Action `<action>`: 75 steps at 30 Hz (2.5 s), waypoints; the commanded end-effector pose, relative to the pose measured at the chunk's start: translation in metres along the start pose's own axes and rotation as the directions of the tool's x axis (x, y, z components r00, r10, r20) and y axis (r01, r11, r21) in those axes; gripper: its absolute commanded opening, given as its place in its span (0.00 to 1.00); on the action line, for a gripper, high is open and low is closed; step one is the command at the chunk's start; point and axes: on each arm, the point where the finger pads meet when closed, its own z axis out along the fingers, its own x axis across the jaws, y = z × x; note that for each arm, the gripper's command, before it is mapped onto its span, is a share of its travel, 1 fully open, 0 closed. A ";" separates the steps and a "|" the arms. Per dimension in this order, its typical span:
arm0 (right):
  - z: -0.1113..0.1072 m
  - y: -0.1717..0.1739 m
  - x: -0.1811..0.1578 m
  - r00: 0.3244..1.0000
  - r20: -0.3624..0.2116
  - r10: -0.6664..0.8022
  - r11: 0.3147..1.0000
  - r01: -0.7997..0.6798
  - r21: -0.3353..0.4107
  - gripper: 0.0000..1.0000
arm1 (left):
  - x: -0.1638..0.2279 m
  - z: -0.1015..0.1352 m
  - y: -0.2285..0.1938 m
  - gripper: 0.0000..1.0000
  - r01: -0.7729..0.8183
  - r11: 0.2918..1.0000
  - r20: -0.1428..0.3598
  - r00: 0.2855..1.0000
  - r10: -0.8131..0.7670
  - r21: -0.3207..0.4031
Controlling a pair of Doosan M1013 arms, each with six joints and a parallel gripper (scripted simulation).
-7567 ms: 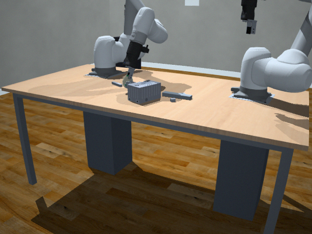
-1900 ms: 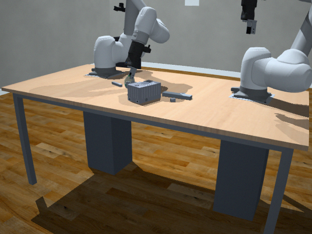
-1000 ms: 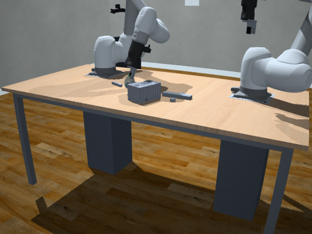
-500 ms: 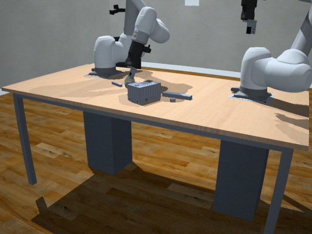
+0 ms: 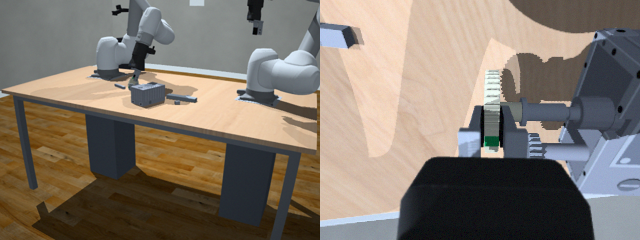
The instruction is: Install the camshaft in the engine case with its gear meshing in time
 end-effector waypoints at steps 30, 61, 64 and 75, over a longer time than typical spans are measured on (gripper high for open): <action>-0.003 -0.002 0.011 1.000 0.000 0.008 1.000 -0.008 0.004 0.29 | 0.000 0.000 0.000 1.00 0.000 1.000 -0.001 1.000 0.000 0.000; -0.003 -0.002 0.011 1.000 0.000 0.008 1.000 -0.008 0.004 0.29 | 0.000 0.000 0.000 1.00 0.000 1.000 -0.001 1.000 0.000 0.000; -0.003 -0.002 0.012 1.000 0.000 0.008 1.000 -0.008 0.004 0.29 | 0.000 0.000 0.000 1.00 0.000 1.000 -0.001 1.000 0.000 0.000; -0.002 -0.002 0.015 1.000 0.001 0.007 1.000 -0.007 0.004 0.29 | 0.000 0.000 0.000 1.00 0.000 1.000 -0.001 1.000 0.000 0.000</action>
